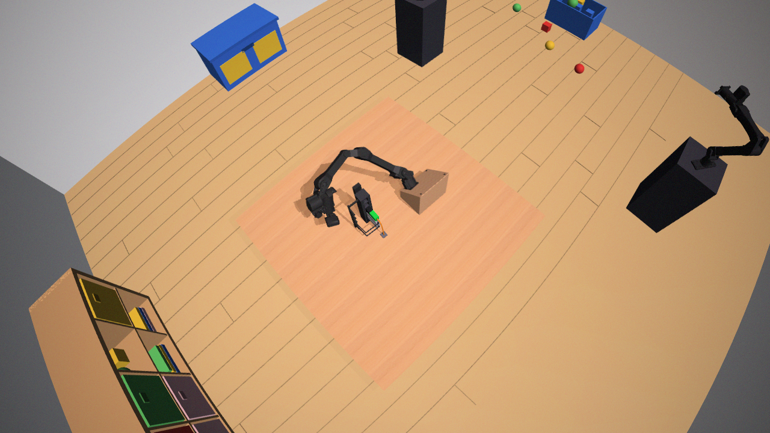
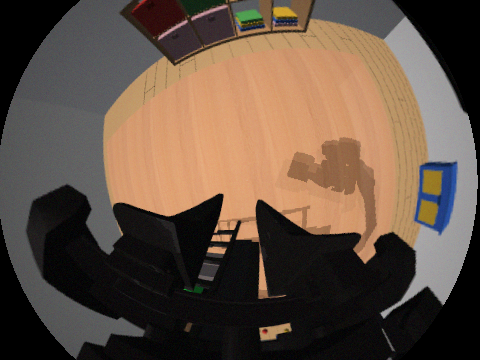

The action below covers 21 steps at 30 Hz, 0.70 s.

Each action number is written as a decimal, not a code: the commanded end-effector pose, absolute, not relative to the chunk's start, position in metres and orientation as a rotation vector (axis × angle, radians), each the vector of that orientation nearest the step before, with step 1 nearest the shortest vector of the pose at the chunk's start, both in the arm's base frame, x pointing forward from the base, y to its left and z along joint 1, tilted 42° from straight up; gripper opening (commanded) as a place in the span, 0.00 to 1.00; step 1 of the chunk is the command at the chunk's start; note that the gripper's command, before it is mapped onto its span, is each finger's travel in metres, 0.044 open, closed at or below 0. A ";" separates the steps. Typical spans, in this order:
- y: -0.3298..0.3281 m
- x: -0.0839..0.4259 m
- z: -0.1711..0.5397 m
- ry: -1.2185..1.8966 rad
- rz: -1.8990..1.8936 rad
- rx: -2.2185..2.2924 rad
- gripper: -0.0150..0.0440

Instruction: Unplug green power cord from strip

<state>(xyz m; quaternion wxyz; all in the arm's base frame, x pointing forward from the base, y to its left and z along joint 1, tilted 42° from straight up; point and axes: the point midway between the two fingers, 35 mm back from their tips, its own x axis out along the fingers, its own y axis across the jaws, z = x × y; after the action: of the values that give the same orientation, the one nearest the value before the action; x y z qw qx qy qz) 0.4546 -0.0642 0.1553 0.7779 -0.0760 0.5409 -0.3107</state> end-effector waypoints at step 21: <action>0.087 0.289 0.031 1.772 0.695 -1.609 0.53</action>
<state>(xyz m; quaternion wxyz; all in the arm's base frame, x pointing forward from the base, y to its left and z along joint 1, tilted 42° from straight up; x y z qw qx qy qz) 0.2965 0.0896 0.0318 0.3538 -0.5972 0.6770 0.2447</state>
